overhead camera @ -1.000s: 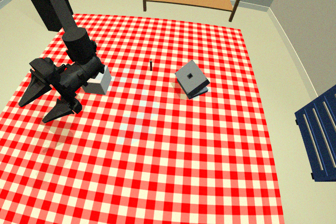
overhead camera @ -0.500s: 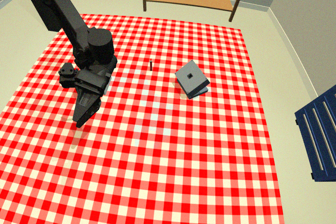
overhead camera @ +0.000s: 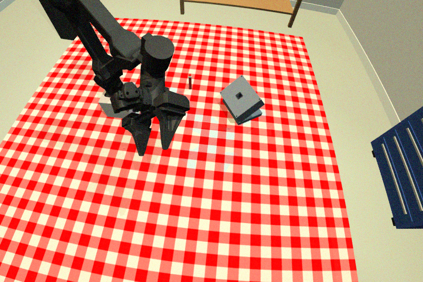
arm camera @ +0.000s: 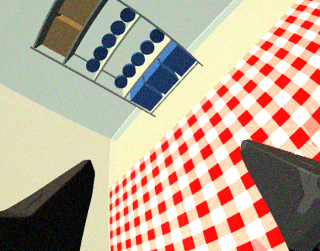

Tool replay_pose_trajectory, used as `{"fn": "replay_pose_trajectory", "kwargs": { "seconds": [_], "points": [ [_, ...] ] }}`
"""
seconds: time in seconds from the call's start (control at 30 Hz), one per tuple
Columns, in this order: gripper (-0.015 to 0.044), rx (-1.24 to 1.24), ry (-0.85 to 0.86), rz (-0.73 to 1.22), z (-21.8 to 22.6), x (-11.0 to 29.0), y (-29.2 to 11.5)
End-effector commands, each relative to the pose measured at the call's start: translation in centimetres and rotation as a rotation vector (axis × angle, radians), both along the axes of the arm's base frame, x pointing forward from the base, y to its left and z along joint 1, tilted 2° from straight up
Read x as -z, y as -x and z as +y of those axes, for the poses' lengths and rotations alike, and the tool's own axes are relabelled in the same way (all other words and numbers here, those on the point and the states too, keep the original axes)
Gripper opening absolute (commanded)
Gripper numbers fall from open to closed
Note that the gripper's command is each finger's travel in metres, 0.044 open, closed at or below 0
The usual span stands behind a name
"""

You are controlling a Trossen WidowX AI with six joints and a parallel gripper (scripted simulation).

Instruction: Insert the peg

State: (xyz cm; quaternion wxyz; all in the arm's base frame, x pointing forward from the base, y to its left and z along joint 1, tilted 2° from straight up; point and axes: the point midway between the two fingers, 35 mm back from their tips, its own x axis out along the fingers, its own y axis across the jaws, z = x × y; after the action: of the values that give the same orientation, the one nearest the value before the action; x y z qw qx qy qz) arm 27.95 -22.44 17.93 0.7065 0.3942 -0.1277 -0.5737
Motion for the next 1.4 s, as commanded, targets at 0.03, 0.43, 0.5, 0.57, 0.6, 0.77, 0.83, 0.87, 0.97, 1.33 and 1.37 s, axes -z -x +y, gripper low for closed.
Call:
{"fn": "replay_pose_trajectory", "kwargs": {
  "seconds": [0.03,0.43,0.5,0.57,0.6,0.77,0.83,0.87,0.97,1.33,1.37],
  "points": [
    [0.044,-0.15,-0.033,0.127,2.4,1.4,-2.6],
    [0.044,-0.464,-0.081,0.387,8.6,4.4,-6.2],
    [0.044,-0.518,-0.086,0.433,9.7,5.0,-6.6],
    [0.044,-0.573,-0.091,0.479,10.8,5.5,-7.0],
    [0.044,-0.6,-0.094,0.502,11.4,5.7,-7.1],
    [0.044,-0.738,-0.103,0.614,14.4,7.0,-7.7],
    [0.044,-0.792,-0.106,0.659,15.5,7.5,-7.8],
    [0.044,-0.82,-0.108,0.681,16.1,7.7,-7.9],
    [0.044,-0.902,-0.111,0.747,17.9,8.4,-7.9],
    [0.044,-1.178,-0.118,0.953,24.2,10.5,-6.8],
    [0.044,-1.202,-0.119,0.971,24.8,10.7,-6.6]
  ]
}}
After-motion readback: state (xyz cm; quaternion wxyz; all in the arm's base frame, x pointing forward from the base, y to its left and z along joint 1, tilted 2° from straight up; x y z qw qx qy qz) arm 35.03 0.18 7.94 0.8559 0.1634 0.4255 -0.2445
